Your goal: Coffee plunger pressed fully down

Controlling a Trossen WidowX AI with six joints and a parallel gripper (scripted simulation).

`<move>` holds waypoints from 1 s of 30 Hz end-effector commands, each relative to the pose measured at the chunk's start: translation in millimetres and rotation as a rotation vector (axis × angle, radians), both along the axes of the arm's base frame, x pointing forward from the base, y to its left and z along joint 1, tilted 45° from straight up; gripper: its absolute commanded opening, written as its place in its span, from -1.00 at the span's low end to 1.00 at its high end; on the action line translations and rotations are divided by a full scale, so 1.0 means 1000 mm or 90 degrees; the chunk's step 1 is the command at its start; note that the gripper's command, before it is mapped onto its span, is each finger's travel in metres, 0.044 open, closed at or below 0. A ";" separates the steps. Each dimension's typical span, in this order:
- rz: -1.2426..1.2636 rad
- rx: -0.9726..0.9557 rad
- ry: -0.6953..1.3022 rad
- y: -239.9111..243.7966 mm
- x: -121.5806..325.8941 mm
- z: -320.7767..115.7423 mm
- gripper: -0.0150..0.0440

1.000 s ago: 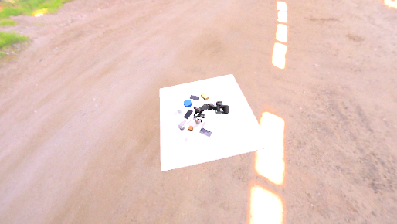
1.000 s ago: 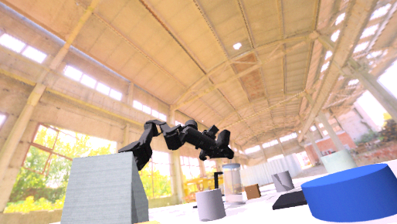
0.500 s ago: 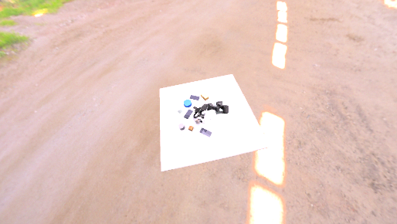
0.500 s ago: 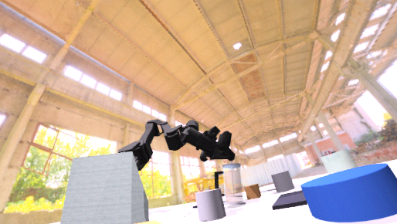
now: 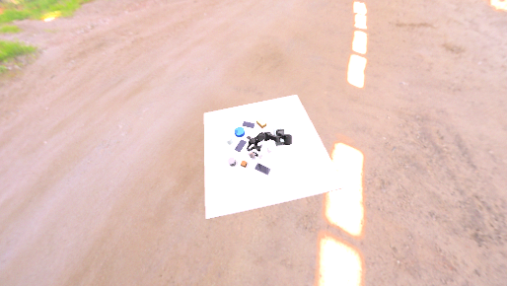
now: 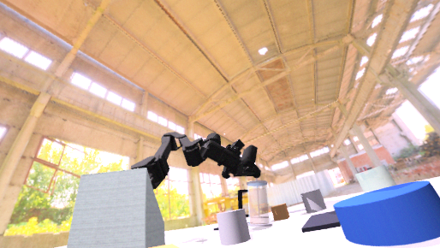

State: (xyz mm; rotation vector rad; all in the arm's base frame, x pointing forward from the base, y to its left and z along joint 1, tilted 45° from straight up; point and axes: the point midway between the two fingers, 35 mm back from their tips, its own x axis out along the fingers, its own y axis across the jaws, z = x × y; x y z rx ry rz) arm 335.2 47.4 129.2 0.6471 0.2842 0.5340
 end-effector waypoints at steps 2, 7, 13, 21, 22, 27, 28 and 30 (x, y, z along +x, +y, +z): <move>0.000 0.000 0.001 0.000 0.000 0.000 -0.09; 0.000 0.000 0.001 0.000 0.000 0.000 0.08; 0.000 0.000 0.001 0.000 0.000 0.000 0.62; 0.000 0.000 0.001 -0.001 0.000 0.001 1.00; 0.000 -0.001 0.002 -0.004 -0.001 0.003 1.00; 0.003 -0.004 0.009 -0.031 -0.012 0.025 1.00; 0.004 -0.004 0.010 -0.037 -0.016 0.031 1.00; 0.006 -0.002 0.011 -0.049 -0.026 0.043 1.00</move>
